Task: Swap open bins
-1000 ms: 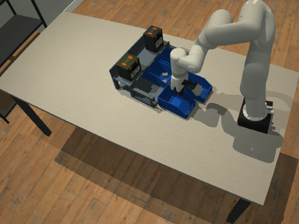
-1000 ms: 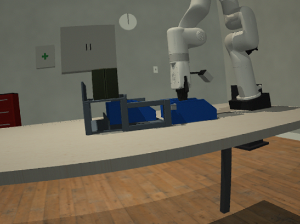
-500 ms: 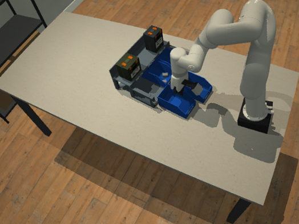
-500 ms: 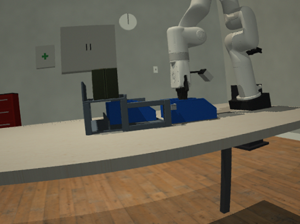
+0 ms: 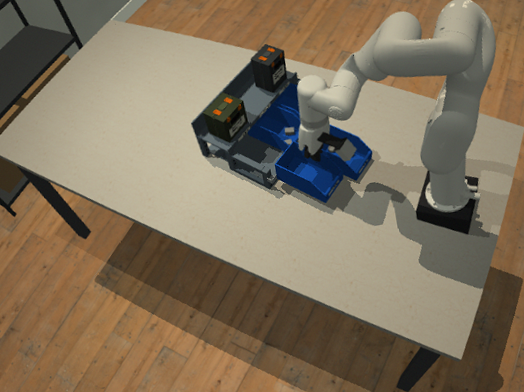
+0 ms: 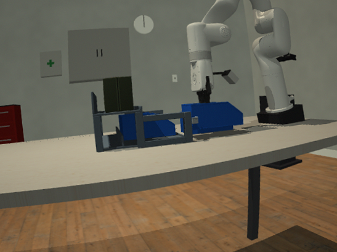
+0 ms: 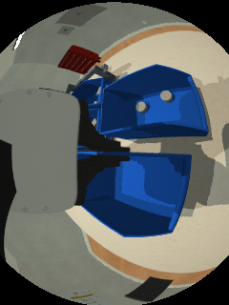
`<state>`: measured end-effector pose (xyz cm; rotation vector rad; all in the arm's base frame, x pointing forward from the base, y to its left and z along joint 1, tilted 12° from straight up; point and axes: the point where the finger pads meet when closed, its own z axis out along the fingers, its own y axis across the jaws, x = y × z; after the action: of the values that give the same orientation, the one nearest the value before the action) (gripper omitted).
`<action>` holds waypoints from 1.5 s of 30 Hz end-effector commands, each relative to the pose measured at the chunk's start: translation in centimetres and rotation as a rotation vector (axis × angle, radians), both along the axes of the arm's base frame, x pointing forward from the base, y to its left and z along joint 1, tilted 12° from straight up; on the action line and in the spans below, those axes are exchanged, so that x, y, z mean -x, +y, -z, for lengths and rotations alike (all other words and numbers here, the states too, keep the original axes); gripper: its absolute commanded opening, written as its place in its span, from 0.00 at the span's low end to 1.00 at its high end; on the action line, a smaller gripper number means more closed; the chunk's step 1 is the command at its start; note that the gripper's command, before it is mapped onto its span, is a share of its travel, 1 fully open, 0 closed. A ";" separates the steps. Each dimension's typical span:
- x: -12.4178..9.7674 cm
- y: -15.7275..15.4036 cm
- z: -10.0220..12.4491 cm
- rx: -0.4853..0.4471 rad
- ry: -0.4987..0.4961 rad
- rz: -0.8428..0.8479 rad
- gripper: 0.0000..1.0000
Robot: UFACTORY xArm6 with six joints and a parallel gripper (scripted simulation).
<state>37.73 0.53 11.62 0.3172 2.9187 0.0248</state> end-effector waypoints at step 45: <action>1.1 -0.1 -5.6 0.000 -0.003 0.000 0.00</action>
<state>36.54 0.55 17.06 0.3172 2.9196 0.0246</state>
